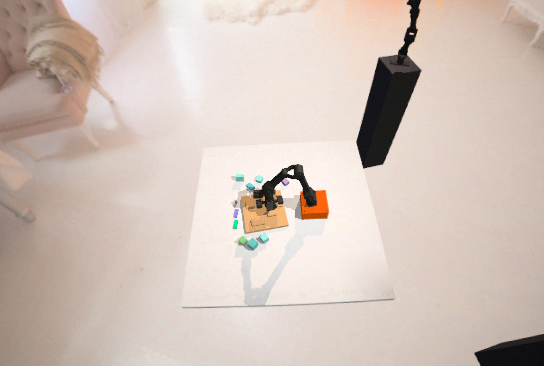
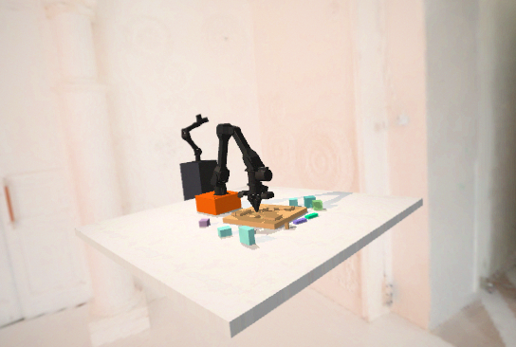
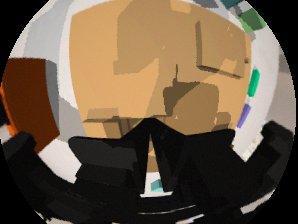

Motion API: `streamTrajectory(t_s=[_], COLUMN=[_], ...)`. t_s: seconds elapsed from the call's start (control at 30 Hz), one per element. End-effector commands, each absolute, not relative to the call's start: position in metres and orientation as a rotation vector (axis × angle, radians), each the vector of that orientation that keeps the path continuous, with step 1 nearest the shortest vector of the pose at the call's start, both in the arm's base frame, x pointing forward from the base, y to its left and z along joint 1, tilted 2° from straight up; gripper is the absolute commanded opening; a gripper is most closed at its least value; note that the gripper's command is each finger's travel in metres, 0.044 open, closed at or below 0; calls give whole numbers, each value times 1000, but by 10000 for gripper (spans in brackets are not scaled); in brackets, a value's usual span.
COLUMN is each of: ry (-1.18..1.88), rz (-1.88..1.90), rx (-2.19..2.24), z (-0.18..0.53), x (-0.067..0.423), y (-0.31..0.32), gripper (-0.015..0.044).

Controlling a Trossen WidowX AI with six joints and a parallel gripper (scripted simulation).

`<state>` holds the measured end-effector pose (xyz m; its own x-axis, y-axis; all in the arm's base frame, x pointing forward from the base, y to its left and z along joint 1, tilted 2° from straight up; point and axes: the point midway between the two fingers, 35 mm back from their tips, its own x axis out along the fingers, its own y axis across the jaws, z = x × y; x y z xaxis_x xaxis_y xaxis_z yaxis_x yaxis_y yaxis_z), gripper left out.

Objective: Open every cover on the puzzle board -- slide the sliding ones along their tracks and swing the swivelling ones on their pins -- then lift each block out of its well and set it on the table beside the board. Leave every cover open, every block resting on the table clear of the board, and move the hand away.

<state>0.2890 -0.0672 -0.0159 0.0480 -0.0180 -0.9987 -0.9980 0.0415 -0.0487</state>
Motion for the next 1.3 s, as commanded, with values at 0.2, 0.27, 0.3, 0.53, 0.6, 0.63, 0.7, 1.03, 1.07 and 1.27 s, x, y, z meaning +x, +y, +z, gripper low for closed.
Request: streamTrajectory(t_s=[0.2,0.27,0.3,0.53,0.6,0.63,0.7,1.03,1.07,1.27], ry=[1207,1207,1206,1206,1206,1206,1206,1206,1206,1205], rz=[1132,1132,1132,1132,1132,1132,1132,1132,1132,1132], rx=[-1211,-1211,-1211,-1210,-1210,-1210,-1210,-1210,-1210,-1210], z=[-16,-17,-17,-17,-17,-17,-15,-2,-1,6], x=[289,289,289,288,288,288,288,288,288,288], y=[-57,-55,-54,-47,-45,-45,-44,-43,-42,-41], gripper=[0,0,0,0,0,0,0,0,0,0])
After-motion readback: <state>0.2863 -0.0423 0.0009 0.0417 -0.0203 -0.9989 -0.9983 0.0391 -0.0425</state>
